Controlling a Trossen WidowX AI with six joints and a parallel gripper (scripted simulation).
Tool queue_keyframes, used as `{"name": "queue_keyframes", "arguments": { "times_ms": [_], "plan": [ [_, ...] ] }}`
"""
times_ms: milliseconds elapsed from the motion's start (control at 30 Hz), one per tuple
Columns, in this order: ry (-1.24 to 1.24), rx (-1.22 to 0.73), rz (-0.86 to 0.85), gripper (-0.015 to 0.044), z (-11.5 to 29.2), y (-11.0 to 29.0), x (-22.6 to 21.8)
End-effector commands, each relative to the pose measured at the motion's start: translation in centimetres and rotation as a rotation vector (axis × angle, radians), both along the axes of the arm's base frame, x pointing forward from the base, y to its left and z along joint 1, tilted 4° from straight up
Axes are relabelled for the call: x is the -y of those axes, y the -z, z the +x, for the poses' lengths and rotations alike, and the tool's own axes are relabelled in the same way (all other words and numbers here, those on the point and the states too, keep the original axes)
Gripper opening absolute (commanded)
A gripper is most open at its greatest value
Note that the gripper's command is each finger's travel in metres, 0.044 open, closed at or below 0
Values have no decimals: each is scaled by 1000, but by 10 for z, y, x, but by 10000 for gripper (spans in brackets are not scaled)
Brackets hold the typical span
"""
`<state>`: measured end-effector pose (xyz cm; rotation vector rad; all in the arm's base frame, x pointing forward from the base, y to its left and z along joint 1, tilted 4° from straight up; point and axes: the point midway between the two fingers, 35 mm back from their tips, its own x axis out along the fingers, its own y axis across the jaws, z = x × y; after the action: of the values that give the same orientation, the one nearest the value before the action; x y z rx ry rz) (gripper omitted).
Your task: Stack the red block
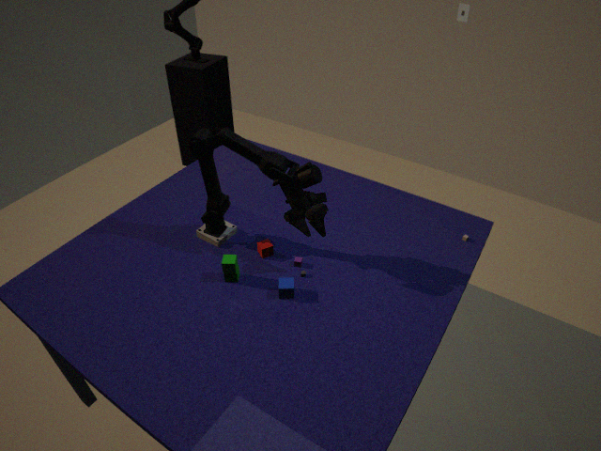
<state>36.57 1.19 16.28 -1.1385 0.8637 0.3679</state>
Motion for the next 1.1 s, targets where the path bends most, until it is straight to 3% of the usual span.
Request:
{"name": "queue_keyframes", "arguments": {
  "times_ms": [0,567,1067],
  "plan": [
    [127,-34,114,440,-14,5,3],
    [883,-195,567,440,-92,22,14],
    [1636,-270,779,440,-162,24,17]
  ]
}}
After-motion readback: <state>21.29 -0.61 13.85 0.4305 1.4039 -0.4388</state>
